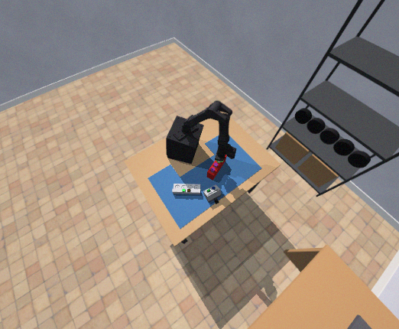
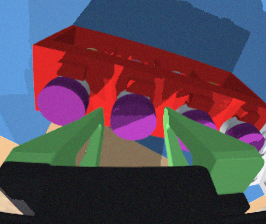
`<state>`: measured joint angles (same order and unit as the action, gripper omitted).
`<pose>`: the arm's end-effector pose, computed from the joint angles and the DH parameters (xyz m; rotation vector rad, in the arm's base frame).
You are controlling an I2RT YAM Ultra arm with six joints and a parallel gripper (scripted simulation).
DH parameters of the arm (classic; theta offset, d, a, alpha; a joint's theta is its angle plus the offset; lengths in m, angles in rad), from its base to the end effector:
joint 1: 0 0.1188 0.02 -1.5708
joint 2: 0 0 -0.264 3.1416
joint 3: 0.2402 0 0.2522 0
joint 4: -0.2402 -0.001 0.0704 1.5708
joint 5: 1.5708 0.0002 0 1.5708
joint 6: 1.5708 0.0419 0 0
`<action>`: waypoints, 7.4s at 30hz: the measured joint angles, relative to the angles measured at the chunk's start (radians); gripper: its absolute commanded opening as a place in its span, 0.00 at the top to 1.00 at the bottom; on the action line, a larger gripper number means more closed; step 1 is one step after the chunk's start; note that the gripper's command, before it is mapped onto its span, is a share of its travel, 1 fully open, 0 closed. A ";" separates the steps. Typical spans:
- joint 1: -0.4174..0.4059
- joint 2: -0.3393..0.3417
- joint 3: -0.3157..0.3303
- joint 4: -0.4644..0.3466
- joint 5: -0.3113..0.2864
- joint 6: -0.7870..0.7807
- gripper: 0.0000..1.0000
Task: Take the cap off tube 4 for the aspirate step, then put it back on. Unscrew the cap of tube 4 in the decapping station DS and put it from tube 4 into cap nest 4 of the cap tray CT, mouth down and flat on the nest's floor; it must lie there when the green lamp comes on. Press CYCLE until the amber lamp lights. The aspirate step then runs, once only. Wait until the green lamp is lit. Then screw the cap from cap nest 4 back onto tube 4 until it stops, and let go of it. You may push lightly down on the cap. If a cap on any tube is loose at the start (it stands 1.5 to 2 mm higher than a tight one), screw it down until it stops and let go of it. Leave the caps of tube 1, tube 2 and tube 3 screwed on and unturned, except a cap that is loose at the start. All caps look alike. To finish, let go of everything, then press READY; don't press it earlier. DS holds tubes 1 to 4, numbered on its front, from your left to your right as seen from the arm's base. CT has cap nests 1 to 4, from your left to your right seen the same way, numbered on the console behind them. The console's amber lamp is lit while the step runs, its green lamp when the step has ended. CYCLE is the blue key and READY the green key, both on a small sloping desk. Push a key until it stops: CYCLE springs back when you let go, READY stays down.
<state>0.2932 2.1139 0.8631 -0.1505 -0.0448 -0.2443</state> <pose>0.2952 0.0921 0.0205 -0.7947 2.8642 0.0727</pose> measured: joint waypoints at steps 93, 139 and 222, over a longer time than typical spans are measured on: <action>-0.005 -0.164 -0.009 -0.118 -0.001 0.484 0.51; -0.005 -0.164 -0.009 -0.144 -0.002 0.484 0.51; -0.172 0.020 0.012 -0.005 -0.030 -0.001 0.51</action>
<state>0.1211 2.1342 0.8749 -0.1551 -0.0746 -0.2451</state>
